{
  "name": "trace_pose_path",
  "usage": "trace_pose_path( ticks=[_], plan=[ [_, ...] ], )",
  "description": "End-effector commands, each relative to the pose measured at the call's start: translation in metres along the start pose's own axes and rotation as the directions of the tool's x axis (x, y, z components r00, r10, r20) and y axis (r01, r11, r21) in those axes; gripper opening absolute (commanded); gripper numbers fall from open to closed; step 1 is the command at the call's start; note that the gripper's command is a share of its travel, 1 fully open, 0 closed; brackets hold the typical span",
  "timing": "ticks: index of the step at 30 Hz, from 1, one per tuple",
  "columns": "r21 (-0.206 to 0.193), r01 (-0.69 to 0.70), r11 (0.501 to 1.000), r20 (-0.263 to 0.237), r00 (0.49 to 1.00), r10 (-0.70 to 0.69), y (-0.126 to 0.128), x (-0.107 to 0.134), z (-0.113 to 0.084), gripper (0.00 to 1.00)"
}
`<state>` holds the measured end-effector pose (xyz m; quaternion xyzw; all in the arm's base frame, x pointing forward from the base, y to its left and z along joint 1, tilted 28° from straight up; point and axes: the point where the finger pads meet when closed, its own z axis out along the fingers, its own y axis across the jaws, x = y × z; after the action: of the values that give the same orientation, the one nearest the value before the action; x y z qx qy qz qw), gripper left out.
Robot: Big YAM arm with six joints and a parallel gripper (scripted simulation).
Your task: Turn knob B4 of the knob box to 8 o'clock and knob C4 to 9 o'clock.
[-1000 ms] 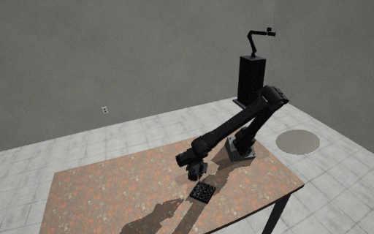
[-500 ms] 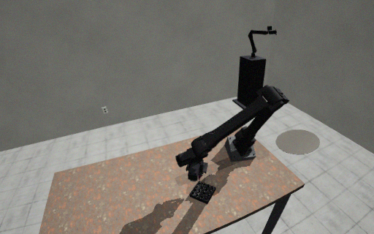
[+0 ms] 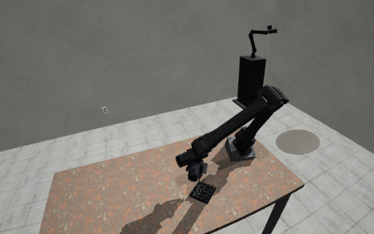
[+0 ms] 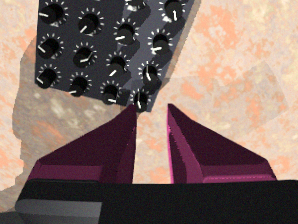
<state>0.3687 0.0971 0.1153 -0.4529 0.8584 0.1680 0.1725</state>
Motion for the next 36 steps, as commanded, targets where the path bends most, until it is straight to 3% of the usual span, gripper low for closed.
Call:
trace_pose_path(
  ticks=[1, 36],
  plan=[
    [-0.008, -0.003, 1.000, -0.002, 1.000, 0.003, 0.001, -0.001, 0.008, 0.19],
    [-0.008, -0.004, 1.000, -0.003, 1.000, 0.004, 0.001, 0.000, 0.043, 0.19]
  ],
)
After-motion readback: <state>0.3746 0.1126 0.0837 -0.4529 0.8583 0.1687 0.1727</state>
